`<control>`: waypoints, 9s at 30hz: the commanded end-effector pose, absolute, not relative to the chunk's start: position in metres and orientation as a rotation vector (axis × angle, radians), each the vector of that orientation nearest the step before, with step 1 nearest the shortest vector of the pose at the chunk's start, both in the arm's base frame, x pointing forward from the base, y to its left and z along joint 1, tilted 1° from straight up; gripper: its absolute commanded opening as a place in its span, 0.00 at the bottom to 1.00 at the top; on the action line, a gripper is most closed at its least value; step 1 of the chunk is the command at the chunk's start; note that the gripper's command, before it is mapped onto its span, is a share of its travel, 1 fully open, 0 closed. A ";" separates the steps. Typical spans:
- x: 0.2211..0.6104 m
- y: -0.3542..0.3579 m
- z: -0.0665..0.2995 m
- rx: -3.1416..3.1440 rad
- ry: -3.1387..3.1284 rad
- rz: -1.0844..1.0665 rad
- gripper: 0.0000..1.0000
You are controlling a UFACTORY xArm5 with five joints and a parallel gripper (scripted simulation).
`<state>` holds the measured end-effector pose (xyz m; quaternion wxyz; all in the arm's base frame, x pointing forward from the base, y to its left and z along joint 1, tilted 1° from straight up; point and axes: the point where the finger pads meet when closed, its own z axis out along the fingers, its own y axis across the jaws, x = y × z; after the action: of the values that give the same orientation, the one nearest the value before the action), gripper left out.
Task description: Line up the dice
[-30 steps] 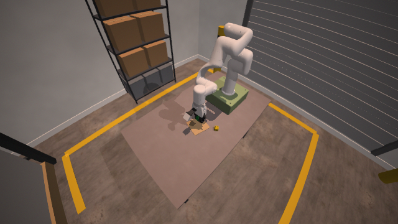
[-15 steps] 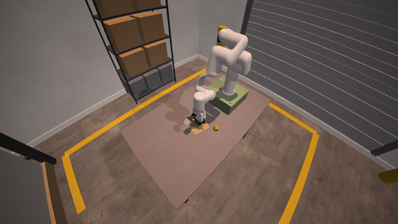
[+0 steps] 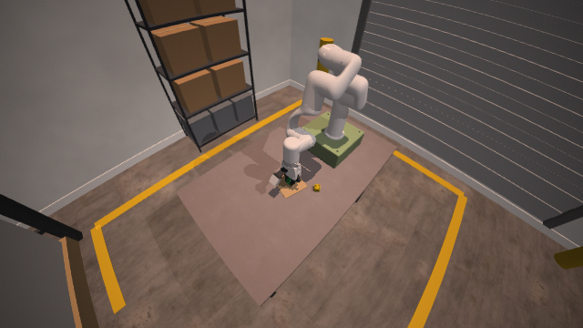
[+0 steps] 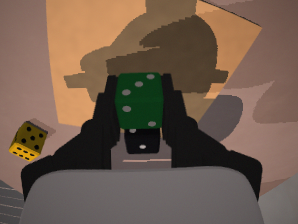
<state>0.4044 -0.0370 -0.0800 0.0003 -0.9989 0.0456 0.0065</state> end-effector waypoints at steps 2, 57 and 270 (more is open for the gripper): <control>0.406 -0.037 -0.079 -3.138 0.143 0.016 0.27; 0.406 -0.037 -0.079 -3.138 0.143 0.016 0.27; 0.406 -0.038 0.006 -3.138 0.143 0.016 1.00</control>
<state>0.4050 -0.0376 0.0047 0.0003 -0.9989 0.0457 0.0069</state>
